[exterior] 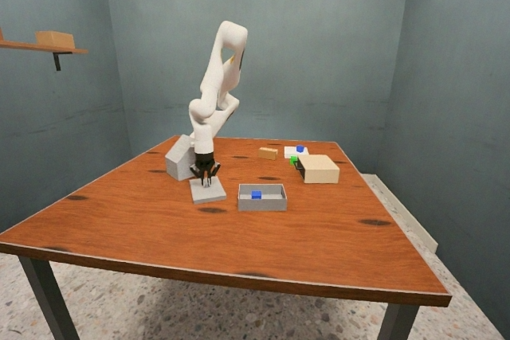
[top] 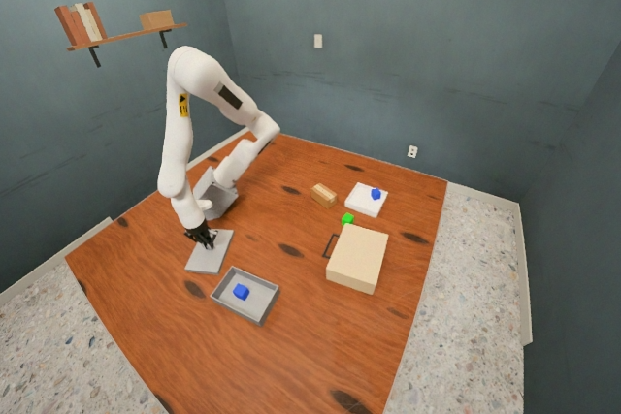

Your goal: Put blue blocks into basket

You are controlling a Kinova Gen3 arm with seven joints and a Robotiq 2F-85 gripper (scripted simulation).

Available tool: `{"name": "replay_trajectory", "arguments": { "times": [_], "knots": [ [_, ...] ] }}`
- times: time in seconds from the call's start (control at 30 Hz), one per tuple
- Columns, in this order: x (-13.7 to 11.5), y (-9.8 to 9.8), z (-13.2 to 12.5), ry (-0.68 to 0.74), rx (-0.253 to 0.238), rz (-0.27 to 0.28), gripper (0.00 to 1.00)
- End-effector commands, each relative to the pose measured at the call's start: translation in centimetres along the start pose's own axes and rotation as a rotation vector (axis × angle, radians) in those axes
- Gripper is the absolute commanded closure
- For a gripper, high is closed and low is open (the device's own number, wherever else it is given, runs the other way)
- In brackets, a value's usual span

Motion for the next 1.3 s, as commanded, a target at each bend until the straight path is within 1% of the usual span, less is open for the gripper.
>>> {"name": "replay_trajectory", "arguments": {
  "times": [0.0, 0.43, 0.47, 1.27],
  "knots": [
    [0.02, 0.0, -0.02, 0.001, -0.001, -0.004, 0.9],
    [0.02, 0.0, -0.02, 0.001, -0.001, -0.004, 0.9],
    [0.02, 0.0, -0.02, 0.001, -0.001, -0.004, 0.6],
    [0.02, 0.0, -0.02, 0.001, -0.001, -0.004, 0.6]
  ]
}}
Point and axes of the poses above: the point where the finger pads meet when closed, its own y axis out along the fingers, its own z axis across the jaws, x = y × z, the point moved 9 cm from there along -y, back along the fingers, and after that the axes turned 2 degrees about -y, right-handed, at the moved point
